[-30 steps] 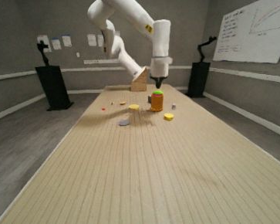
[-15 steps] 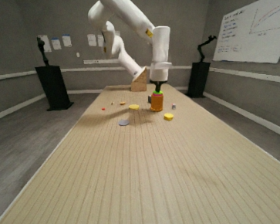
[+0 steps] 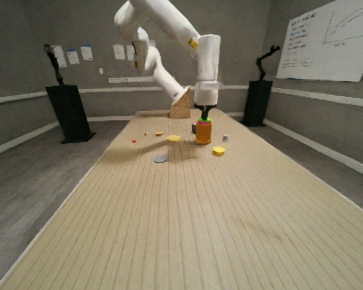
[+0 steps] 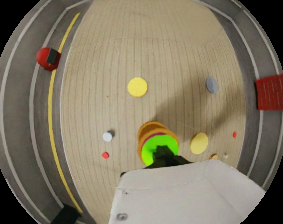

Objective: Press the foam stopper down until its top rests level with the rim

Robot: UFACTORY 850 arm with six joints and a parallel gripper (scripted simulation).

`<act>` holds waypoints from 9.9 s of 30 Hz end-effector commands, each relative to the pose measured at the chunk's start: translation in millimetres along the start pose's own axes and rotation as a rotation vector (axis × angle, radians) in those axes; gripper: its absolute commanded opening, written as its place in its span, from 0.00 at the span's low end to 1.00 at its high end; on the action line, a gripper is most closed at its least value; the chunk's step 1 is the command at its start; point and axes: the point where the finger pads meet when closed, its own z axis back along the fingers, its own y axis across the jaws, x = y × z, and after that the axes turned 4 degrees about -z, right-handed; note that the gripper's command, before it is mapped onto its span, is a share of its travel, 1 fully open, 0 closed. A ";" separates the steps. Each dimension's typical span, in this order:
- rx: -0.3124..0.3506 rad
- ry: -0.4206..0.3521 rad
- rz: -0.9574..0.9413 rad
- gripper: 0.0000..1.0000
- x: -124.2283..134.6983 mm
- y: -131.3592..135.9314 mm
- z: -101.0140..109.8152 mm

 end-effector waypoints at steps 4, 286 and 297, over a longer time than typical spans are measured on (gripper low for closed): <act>-0.001 0.002 -0.001 0.00 -0.8 -0.2 -1.4; -0.001 0.002 -0.001 0.00 -0.8 -0.2 -15.7; -0.001 0.002 -0.001 0.00 -0.8 -0.2 -21.8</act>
